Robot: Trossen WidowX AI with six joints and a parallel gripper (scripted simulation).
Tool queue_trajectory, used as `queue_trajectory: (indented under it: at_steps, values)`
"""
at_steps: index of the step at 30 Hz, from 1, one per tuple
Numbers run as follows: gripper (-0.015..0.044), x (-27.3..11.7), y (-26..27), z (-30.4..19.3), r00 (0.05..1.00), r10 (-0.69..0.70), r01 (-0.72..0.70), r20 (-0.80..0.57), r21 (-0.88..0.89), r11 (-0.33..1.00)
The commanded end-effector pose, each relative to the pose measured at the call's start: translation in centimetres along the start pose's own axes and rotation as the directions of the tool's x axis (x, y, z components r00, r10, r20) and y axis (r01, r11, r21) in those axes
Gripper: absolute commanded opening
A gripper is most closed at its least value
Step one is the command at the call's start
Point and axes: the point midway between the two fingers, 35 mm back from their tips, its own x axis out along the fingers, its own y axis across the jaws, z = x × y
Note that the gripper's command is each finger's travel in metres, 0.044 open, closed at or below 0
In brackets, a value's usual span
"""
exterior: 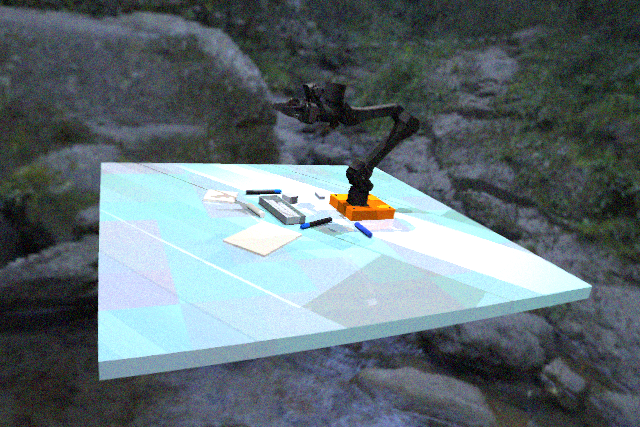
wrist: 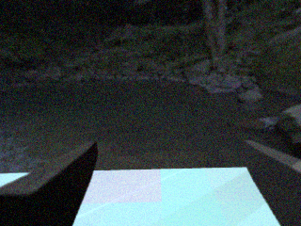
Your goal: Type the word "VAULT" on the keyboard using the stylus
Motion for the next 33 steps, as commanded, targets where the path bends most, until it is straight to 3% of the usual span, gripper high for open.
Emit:
queue_trajectory:
  at_steps: [1, 5, 9, 13, 17, 21, 23, 33]
  values:
    - [0.0414, 0.1, 0.0, -0.3, 1.000, 0.001, -0.001, -0.012, -0.001, 1.000]
    - [0.0309, 2.0, 0.8, -5.6, 0.969, 0.023, -0.028, -0.245, -0.019, 0.999]
    - [0.0204, 2.7, 1.6, -11.9, 0.860, 0.040, -0.063, -0.509, -0.028, 0.998]
    - [0.0099, 1.8, 2.3, -18.2, 0.653, 0.040, -0.081, -0.756, -0.017, 0.997]
    - [0.0000, -0.6, 2.9, -23.4, 0.381, 0.024, -0.095, -0.924, -0.014, 0.995]
    - [0.0000, -4.1, 3.2, -27.3, 0.062, -0.011, -0.110, -0.998, -0.018, 0.994]
    - [0.0000, -5.2, 3.2, -28.2, -0.035, -0.025, -0.115, -0.999, -0.021, 0.993]
    - [0.0000, -5.4, 3.2, -28.3, -0.047, -0.027, -0.115, -0.999, -0.021, 0.993]
